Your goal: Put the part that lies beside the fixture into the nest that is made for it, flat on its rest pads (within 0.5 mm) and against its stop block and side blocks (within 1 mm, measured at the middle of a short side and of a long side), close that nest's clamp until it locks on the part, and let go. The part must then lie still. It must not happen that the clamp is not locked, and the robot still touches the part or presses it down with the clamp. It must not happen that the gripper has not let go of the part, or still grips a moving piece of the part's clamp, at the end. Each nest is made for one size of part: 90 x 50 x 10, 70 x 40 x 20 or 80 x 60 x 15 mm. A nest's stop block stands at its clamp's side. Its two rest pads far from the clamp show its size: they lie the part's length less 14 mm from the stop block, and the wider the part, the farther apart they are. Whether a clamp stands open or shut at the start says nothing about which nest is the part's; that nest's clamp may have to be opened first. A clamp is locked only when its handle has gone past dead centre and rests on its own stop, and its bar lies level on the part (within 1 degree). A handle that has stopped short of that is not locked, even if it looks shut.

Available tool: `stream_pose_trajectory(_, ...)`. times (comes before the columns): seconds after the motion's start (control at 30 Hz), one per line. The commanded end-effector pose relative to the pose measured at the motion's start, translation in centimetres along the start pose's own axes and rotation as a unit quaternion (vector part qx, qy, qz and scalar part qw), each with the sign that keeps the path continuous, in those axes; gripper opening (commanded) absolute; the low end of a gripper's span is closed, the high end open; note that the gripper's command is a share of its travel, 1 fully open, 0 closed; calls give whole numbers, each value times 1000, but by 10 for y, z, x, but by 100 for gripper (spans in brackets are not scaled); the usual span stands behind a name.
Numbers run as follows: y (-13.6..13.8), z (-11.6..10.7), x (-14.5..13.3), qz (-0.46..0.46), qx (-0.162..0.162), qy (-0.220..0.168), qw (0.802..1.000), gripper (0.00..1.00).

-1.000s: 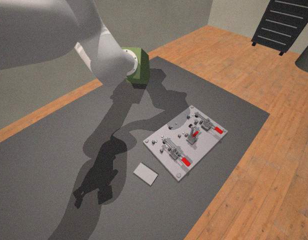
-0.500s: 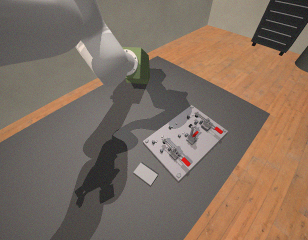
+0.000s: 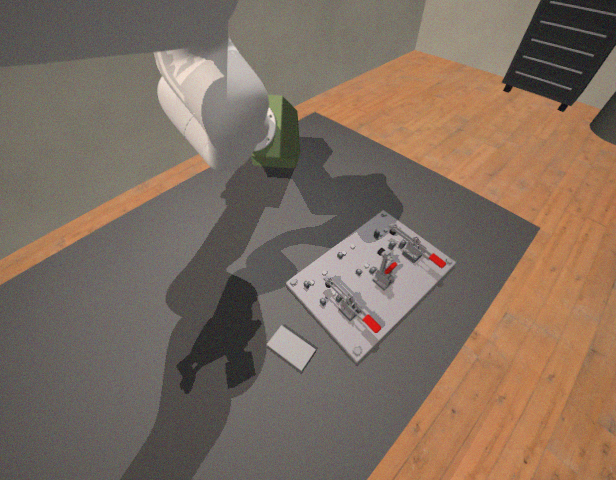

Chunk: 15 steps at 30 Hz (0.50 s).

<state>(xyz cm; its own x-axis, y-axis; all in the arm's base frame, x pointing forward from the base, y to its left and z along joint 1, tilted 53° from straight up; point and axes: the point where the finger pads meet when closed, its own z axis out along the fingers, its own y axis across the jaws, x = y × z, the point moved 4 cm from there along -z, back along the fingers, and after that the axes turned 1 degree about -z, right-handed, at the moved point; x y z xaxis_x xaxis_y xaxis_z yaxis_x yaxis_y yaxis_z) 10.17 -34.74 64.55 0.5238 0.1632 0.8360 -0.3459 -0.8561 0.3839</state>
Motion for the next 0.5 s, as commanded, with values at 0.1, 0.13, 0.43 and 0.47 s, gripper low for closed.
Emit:
stream_pose_trajectory(0.1, -63, 10, -18, -13, -15, -19, 1000, 100)
stream_pose_trajectory(0.13, -63, 10, -18, -13, -15, -19, 1000, 100)
stream_pose_trajectory(0.43, -126, 23, -38, -24, -19, -43, 999, 100)
stream_pose_trajectory(0.47, -126, 23, -38, -24, -19, -43, 999, 100)
